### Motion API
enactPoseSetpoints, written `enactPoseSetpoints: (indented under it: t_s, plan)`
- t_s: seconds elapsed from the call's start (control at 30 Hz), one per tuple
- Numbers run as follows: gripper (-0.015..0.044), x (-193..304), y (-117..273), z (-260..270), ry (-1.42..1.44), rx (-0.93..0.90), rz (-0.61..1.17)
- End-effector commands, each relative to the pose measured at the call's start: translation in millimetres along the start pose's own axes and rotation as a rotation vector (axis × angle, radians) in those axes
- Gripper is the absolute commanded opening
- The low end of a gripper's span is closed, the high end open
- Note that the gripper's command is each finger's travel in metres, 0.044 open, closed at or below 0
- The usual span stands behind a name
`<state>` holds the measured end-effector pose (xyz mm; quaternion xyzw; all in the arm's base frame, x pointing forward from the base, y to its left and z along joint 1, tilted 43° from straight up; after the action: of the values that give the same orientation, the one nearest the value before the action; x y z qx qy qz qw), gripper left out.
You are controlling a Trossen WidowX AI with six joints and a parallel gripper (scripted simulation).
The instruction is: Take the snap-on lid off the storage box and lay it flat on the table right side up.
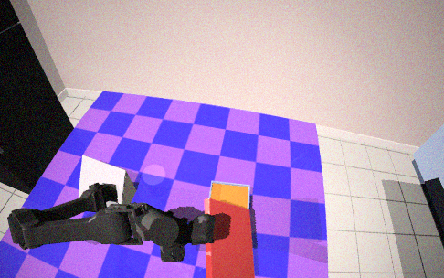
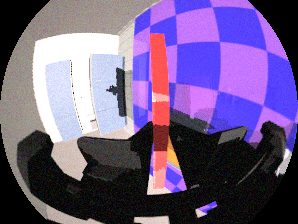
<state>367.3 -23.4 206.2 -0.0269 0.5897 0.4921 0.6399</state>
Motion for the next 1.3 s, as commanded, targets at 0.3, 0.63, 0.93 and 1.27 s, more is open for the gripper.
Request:
enactPoseSetpoints:
  t_s: [0.3,0.63,0.93,1.27]
  plan:
    - [0.0,-27.5,5.0,-4.5,-0.007,-0.017,-0.005]
    - [0.0,-46.5,6.5,-10.9,-0.006,-0.017,-0.005]
    - [0.0,-63.7,7.9,-16.7,-0.006,-0.017,-0.006]
    - [0.0,-82.7,9.6,-23.1,-0.005,-0.017,-0.007]
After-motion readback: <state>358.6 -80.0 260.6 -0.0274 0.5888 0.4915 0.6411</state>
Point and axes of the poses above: the point midway between the two fingers, 35 mm back from their tips, its own y axis back along the fingers, its own z axis across the jaws, x = y × z, the point moved 3 cm from there along y, back along the fingers, and after that the axes turned 15 degrees about y, right-handed, at the moved point
